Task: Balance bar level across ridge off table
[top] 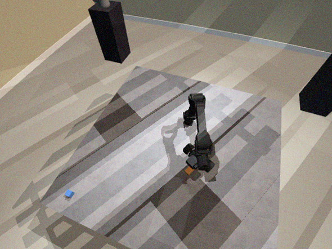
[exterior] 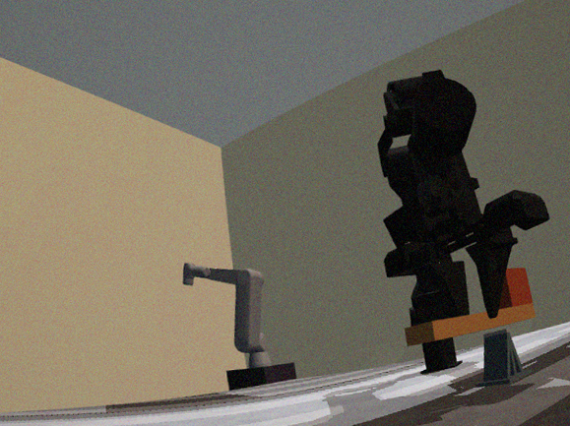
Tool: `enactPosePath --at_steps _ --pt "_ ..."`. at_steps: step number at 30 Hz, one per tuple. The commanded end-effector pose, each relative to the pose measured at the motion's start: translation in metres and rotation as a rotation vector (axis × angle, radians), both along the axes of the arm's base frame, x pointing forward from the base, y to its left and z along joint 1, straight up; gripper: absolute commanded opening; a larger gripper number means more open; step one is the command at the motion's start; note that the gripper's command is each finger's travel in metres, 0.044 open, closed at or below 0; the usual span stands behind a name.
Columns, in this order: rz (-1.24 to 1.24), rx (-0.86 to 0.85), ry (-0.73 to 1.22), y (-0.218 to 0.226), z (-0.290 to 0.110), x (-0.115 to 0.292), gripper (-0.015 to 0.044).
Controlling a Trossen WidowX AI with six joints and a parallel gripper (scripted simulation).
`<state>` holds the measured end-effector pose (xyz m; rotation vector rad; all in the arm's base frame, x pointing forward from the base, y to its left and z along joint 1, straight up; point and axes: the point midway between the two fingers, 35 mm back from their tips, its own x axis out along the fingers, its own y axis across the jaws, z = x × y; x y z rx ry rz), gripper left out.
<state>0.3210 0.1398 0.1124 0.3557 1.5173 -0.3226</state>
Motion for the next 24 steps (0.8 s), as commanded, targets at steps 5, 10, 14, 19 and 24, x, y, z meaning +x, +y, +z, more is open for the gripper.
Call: enactPosePath --at_steps 5,10,14,19,24 --pt "-0.003 -0.001 -0.001 -0.0004 -0.0006 -0.0002 0.0" --pt "-0.003 -0.001 -0.001 -0.0004 -0.0011 -0.0002 0.0" --pt "-0.003 -0.001 -0.001 -0.0004 -0.0015 -0.0002 0.0" --pt "-0.003 -0.001 -0.001 -0.0004 -0.0018 -0.0002 0.0" --pt "-0.003 -0.001 -0.001 -0.0004 -0.0022 -0.0002 0.0"
